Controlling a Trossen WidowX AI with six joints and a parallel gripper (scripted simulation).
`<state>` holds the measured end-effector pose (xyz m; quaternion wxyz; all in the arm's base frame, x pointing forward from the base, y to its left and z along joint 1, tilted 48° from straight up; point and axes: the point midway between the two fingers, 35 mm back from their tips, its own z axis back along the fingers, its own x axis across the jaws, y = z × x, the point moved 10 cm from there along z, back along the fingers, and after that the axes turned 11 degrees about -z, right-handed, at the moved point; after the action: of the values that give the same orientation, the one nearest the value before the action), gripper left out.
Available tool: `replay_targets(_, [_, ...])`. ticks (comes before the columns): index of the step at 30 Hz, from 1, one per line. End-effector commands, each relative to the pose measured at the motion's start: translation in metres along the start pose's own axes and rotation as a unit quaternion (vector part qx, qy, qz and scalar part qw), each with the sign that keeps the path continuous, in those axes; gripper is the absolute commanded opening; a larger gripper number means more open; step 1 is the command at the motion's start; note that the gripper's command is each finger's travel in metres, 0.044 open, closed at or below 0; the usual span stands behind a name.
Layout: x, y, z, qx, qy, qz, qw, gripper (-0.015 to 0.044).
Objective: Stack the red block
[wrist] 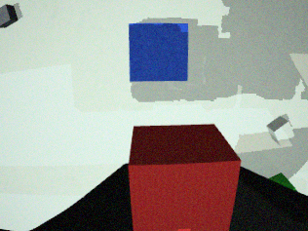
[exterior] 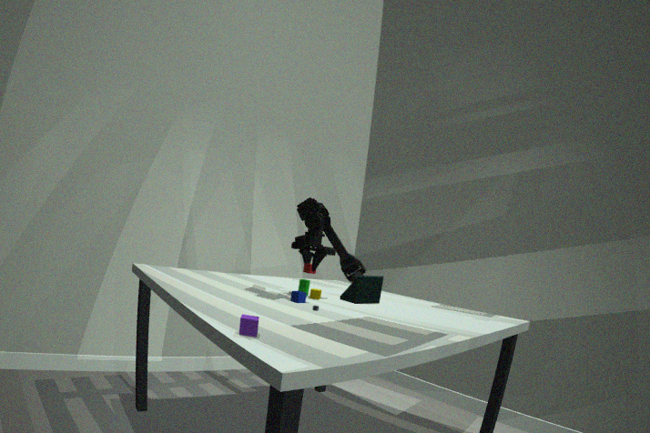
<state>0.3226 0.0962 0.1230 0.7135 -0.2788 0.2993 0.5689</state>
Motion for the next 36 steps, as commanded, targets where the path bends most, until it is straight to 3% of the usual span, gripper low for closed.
replay_targets(1, [-0.007,0.001,0.003,0.001,-0.003,-0.003,1.0,0.0])
replay_targets(36, [-0.143,0.077,0.002,0.003,0.0,-0.002,1.0,0.0])
